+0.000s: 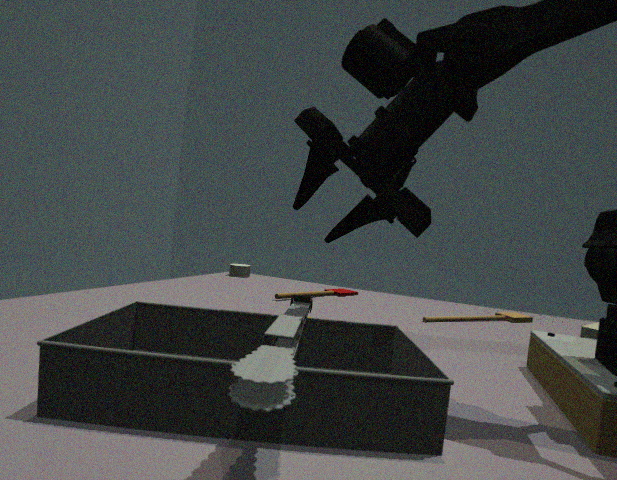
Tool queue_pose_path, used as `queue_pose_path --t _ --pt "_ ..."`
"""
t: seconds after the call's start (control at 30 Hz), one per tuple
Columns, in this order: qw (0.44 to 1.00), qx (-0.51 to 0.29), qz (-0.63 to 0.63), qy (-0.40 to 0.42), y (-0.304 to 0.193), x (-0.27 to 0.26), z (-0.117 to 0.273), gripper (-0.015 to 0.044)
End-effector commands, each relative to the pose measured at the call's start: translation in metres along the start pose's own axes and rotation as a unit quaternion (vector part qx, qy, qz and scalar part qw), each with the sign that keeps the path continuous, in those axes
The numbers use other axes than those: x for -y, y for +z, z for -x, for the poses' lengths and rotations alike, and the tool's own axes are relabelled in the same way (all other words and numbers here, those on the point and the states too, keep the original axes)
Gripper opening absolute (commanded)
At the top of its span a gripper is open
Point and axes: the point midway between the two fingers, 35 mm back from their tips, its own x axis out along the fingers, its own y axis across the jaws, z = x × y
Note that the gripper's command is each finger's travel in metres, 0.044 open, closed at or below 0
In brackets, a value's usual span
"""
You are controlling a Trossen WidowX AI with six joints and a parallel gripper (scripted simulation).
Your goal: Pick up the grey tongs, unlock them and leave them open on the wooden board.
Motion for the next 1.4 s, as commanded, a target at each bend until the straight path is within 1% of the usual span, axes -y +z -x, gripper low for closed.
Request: queue_pose_path --t 0.0,0.1,0.37,0.63,1.37 --pt "0.992 -0.034 0.103 -0.060 -0.023 0.037 -0.032 0.0260" --pt "0.985 -0.049 0.144 -0.083 -0.031 0.053 -0.043 0.0260" --pt "0.985 -0.048 0.143 -0.083 -0.026 0.058 -0.038 0.0260" --pt "0.985 -0.048 0.143 -0.083 -0.026 0.058 -0.040 0.0260" --pt "0.985 -0.048 0.143 -0.083 -0.029 0.061 -0.076 0.0260"
